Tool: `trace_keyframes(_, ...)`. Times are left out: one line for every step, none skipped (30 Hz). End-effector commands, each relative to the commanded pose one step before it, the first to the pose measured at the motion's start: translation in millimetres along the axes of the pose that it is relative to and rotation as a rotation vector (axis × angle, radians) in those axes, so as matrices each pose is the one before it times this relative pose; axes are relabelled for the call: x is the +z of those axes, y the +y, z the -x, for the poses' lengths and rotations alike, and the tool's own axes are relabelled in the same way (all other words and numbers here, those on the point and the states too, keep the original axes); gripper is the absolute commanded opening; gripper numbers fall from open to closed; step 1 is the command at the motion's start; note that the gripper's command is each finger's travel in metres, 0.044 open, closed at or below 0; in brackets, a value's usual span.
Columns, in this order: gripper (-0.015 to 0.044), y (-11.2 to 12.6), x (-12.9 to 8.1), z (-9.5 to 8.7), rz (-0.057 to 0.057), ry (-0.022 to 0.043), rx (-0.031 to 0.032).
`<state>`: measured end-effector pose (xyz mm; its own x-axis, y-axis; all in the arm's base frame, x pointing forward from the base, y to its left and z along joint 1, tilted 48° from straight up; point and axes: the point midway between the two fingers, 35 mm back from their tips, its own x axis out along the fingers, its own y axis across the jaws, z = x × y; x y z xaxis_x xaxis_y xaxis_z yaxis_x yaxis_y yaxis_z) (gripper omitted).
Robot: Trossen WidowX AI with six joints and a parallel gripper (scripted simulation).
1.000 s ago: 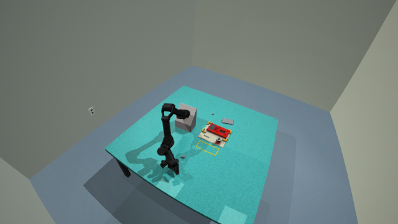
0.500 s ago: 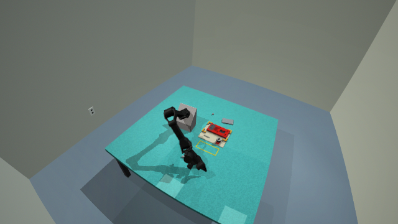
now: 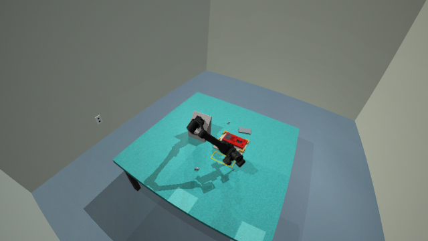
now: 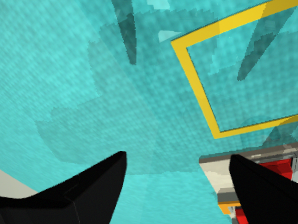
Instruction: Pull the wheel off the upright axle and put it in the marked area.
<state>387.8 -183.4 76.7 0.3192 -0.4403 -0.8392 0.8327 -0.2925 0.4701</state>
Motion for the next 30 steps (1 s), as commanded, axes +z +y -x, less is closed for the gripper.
trace_keyframes(0.03, -29.47, -42.36, 3.46, 0.1058, -0.10901, -0.13437)
trace_keyframes(0.03, -6.39, -9.86, 2.73, 0.0322, -0.03365, -0.02445)
trace_keyframes(0.03, -6.0, -9.32, 3.41, 0.0337, -0.03599, -0.0205)
trace_keyframes(0.03, -5.59, -8.77, 4.09, 0.0349, -0.03815, -0.01642)
trace_keyframes(0.03, -5.15, -8.22, 4.77, 0.036, -0.04013, -0.01225)
trace_keyframes(0.03, -4.68, -7.66, 5.45, 0.0368, -0.04192, -0.00801)
trace_keyframes(0.03, -4.18, -7.09, 6.11, 0.0375, -0.04351, -0.00371)
trace_keyframes(0.03, -3.63, -6.48, 6.72, 0.0377, -0.04457, 0.00059)
trace_keyframes(0.03, -2.45, -4.66, 5.72, 0.0297, -0.03572, 0.00343)
trace_keyframes(0.03, -1.29, -2.61, 3.64, 0.0179, -0.02175, 0.00331)
trace_keyframes(0.03, -0.39, -0.83, 1.25, 0.006, -0.0073, 0.00131)
trace_keyframes(0.03, 0.0, 0.0, 0.0, 0.0, 0.0, 0.0)
trace_keyframes(0.03, 0.0, 0.0, 0.0, 0.0, 0.0, 0.0)
trace_keyframes(0.03, 0.0, 0.0, 0.0, 0.0, 0.0, 0.0)
trace_keyframes(0.03, 0.0, 0.0, 0.0, 0.0, 0.0, 0.0)
trace_keyframes(0.03, 0.0, 0.0, 0.0, 0.0, 0.0, 0.0)
trace_keyframes(0.03, -1.34, 0.85, -0.02, 0.0001, -0.00001, -0.00013)
trace_keyframes(0.03, -1.74, 1.1, -0.04, 0.0001, -0.00002, -0.00017)
trace_keyframes(0.03, -2.06, 1.28, -0.05, 0.0001, -0.00002, -0.0002)
trace_keyframes(0.03, -0.92, 0.56, -0.03, 0.0, -0.00001, -0.00009)
trace_keyframes(0.03, 0.0, 0.0, 0.0, 0.0, 0.0, 0.0)
trace_keyframes(0.03, 0.0, 0.0, 0.0, 0.0, 0.0, 0.0)
trace_keyframes(0.03, 0.14, -0.08, -1.37, 0.0, 0.00016, 0.00001)
trace_keyframes(0.03, 0.28, -0.15, -2.82, 0.0, 0.00031, 0.00003)
trace_keyframes(0.03, 0.35, -0.18, -3.9, 0.0, 0.00037, 0.00004)
trace_keyframes(0.03, 0.39, -0.19, -5.08, 0.0, 0.00038, 0.00006)
trace_keyframes(0.03, 0.39, -0.16, -6.36, 0.0, 0.00031, 0.00008)
trace_keyframes(0.03, 0.31, -0.09, -7.69, 0.0, 0.00012, 0.0001)
trace_keyframes(0.03, 0.14, 0.03, -8.56, 0.0, -0.00019, 0.0001)
trace_keyframes(0.03, -0.09, 0.18, -8.75, 0.0, -0.00056, 0.00008)
